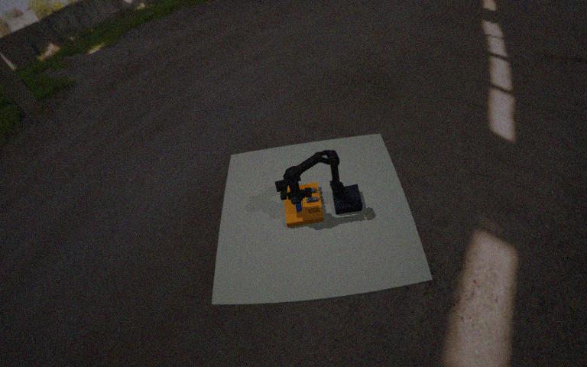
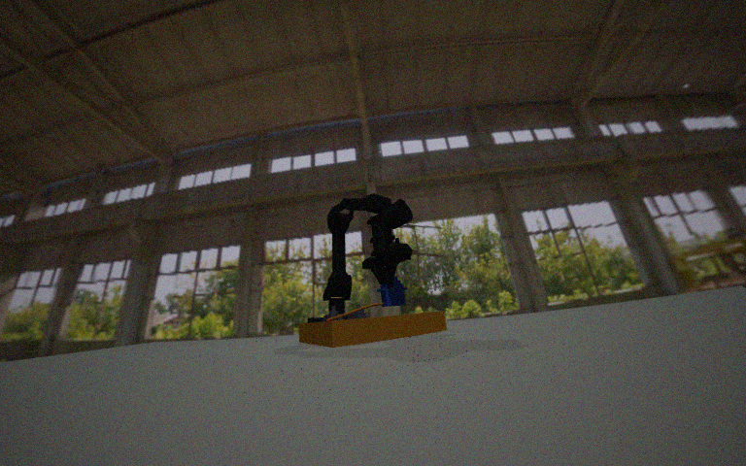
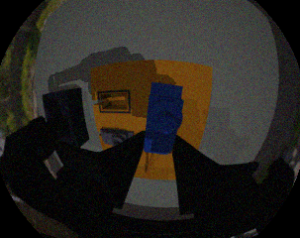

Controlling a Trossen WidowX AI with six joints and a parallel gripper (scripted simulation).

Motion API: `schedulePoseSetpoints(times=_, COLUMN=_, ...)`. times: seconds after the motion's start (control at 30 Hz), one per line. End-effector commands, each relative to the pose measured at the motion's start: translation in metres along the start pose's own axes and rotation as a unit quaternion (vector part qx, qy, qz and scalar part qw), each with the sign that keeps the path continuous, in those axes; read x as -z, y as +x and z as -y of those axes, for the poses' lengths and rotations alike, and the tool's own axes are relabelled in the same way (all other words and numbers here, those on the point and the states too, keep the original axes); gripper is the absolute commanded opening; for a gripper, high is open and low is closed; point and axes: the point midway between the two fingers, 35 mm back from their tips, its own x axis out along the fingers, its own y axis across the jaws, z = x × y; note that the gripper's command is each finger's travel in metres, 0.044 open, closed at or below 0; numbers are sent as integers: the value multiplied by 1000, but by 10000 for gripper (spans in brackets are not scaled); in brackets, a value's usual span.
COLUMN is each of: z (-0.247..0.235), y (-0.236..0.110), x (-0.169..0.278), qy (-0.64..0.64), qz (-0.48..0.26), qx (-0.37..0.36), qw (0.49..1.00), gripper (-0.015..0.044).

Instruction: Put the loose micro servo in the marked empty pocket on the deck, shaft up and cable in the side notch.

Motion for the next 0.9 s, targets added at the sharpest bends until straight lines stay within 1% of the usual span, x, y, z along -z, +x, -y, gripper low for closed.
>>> schedulePoseSetpoints(times=0.0, z=4, y=-2, x=-8, qy=0, qz=-1, qx=4, qw=1000, gripper=0)
schedulePoseSetpoints(times=0.17, z=2, y=-2, x=-23, qy=0, qz=0, qx=4, qw=1000, gripper=0)
schedulePoseSetpoints(times=0.33, z=2, y=-2, x=-24, qy=17, qz=0, qx=4, qw=1000, gripper=0)
schedulePoseSetpoints(times=0.6, z=2, y=-2, x=-24, qy=143, qz=1, qx=4, qw=990, gripper=0)
schedulePoseSetpoints(times=0.87, z=2, y=-2, x=-24, qy=278, qz=1, qx=4, qw=961, gripper=0)
